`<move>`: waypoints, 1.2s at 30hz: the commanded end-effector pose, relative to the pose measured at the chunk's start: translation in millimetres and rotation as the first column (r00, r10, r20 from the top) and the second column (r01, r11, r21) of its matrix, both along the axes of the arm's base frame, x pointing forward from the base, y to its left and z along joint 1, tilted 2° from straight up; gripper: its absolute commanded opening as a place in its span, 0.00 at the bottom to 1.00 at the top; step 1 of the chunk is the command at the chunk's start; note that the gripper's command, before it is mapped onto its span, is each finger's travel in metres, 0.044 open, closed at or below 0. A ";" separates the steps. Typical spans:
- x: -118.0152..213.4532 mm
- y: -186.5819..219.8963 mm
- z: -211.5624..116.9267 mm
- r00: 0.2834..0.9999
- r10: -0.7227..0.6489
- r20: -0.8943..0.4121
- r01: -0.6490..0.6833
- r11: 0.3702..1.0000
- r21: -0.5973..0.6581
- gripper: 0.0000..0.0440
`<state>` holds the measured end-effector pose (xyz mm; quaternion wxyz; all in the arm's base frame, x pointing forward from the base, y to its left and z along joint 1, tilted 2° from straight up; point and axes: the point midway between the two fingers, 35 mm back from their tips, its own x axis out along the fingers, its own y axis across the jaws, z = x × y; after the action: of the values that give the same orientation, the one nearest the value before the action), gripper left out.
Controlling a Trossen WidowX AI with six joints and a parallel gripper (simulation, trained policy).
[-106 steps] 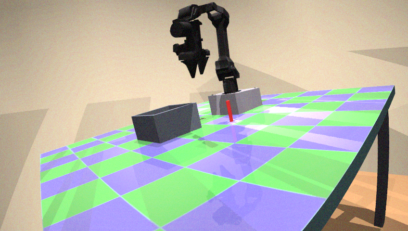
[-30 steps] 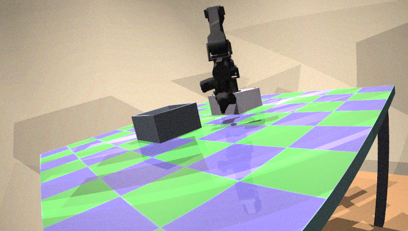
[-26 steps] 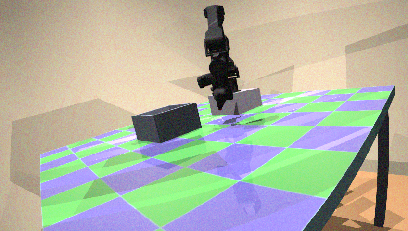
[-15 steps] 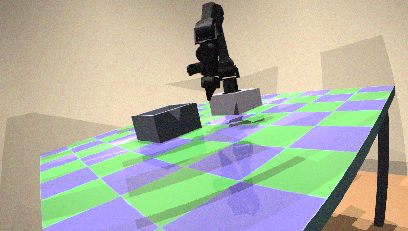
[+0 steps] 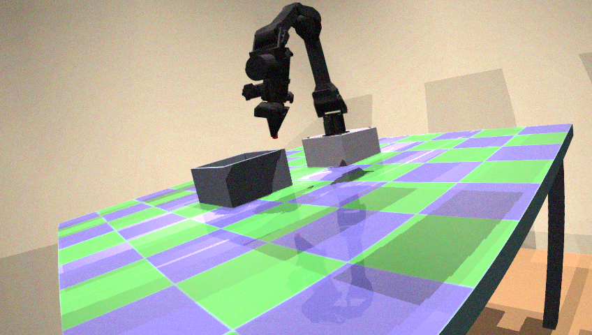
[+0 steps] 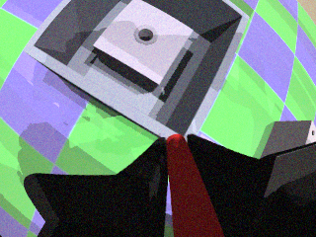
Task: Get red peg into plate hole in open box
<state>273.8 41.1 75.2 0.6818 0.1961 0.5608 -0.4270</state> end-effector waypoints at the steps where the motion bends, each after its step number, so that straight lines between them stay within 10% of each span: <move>1: 11.8 -14.7 2.8 0.999 -0.027 0.022 0.027 1.000 -0.003 0.00; 27: 67.7 -102.6 -46.3 1.000 0.008 0.029 -0.011 0.995 0.102 0.00; 36: 69.2 -109.0 -73.1 0.998 0.069 -0.016 -0.065 0.984 0.167 0.35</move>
<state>341.1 -64.7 10.1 0.6732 0.2306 0.5989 -0.3674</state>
